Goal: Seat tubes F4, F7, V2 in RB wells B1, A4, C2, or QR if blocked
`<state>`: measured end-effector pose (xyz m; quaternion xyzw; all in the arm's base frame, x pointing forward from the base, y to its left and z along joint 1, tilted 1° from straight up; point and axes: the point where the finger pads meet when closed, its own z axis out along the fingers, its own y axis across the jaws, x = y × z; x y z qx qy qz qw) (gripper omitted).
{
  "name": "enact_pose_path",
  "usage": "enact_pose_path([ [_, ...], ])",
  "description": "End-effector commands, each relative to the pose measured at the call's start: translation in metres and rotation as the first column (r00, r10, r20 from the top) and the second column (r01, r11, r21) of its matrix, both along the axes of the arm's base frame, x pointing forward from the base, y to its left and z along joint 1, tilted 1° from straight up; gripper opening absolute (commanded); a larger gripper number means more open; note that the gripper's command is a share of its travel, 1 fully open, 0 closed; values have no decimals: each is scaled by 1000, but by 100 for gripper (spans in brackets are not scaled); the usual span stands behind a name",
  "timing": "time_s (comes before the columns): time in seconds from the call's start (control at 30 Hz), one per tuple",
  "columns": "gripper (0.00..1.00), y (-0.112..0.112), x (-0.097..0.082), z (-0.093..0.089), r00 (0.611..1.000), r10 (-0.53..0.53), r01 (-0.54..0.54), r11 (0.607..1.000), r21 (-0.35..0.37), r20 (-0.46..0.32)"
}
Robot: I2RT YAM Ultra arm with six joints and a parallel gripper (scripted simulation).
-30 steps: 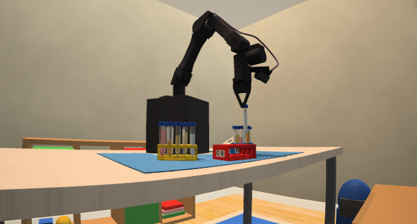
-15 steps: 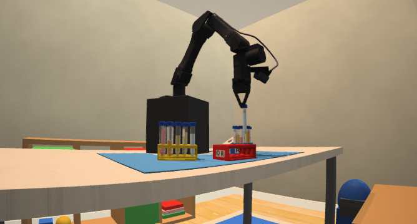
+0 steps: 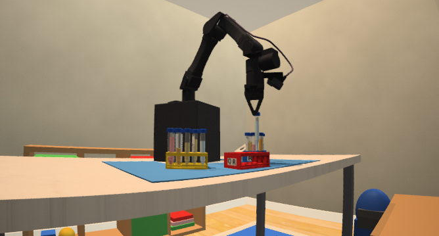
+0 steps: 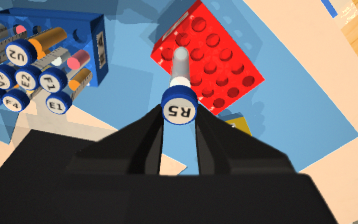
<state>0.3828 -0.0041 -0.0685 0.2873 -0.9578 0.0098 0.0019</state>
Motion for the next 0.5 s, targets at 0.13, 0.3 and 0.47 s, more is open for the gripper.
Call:
enact_pose_path([
  [0.13,0,-5,7,-4,1000,-6,6,1000,0,14],
  [0.3,0,-5,3,-7,1000,-6,6,1000,0,6],
  [0.47,0,-5,-2,-11,1000,-6,6,1000,1,-5],
])
